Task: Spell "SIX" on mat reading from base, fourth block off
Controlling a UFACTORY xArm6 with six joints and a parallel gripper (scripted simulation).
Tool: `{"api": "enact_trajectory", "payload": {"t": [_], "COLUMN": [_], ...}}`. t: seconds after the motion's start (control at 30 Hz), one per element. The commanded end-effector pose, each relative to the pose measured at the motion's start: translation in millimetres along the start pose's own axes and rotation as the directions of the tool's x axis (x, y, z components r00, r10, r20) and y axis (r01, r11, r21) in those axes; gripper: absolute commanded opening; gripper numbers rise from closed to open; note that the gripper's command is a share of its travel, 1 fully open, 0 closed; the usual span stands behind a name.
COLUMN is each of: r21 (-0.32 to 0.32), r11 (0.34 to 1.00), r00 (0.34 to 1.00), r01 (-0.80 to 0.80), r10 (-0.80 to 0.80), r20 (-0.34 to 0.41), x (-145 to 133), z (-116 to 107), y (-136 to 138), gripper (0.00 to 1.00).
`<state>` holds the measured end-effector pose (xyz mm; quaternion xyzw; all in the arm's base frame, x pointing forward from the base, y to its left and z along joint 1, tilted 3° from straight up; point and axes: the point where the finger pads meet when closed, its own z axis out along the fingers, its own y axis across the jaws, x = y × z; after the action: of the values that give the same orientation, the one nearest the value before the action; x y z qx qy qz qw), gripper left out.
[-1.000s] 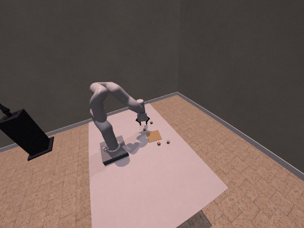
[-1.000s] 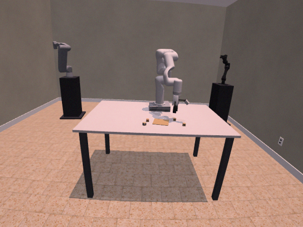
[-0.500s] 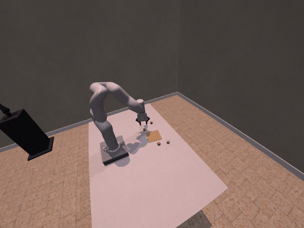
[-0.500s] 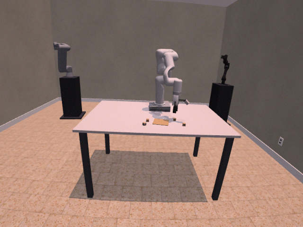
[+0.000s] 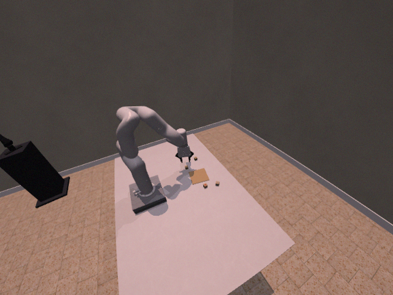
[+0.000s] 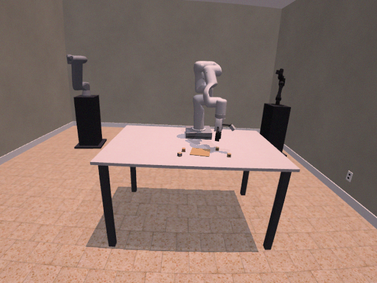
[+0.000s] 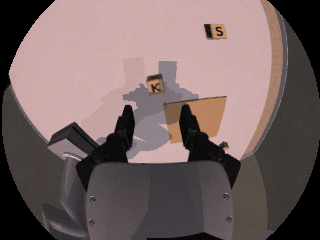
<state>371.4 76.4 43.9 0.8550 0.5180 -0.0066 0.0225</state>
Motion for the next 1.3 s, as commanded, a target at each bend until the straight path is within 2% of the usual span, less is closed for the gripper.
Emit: {"api": "enact_trajectory", "payload": {"t": [0.0,1.27], "r21": [-0.003,-0.003], "r11": [1.0,1.0], "r00": [1.0,1.0], "r01": [0.0,0.0], "r10": [0.0,0.0], "r20": [-0.002,-0.002], "x": [1,1], "z": [1,45], "y": [1,1], "gripper": [0.63,0.63]}}
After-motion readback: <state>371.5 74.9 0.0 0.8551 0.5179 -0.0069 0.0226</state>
